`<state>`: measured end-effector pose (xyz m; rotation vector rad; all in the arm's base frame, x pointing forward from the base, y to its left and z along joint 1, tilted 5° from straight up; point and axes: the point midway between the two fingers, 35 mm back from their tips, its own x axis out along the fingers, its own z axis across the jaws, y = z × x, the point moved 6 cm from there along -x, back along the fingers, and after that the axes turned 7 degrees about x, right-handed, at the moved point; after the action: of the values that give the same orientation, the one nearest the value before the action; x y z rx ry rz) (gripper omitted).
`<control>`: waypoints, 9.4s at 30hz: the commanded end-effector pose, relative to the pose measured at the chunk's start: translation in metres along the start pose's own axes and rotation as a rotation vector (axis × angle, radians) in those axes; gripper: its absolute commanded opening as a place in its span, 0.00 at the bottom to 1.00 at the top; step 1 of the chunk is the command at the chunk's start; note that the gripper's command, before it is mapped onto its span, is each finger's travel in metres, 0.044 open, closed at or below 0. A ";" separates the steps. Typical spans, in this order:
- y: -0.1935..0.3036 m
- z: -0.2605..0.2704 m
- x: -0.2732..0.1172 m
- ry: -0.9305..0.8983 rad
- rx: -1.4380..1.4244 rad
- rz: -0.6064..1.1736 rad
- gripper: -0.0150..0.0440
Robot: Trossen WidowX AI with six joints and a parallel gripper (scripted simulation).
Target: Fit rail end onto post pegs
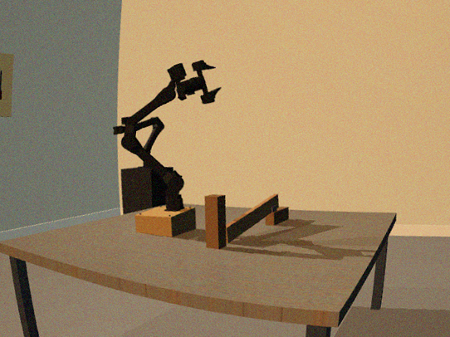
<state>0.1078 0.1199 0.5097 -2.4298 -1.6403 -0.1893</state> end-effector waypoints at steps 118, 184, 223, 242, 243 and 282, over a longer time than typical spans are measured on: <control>0.297 0.421 -0.196 -1.443 0.847 1.321 0.25; 0.298 0.393 -0.185 -1.442 0.847 1.321 0.25; 0.295 0.374 -0.180 -1.442 0.847 1.321 0.25; 0.295 0.368 -0.178 -1.442 0.847 1.321 0.25; 0.295 0.368 -0.178 -1.442 0.847 1.321 0.25; 0.293 0.373 -0.180 -1.442 0.847 1.321 0.25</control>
<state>0.3091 -0.0595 0.0807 -2.1478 0.2920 2.1611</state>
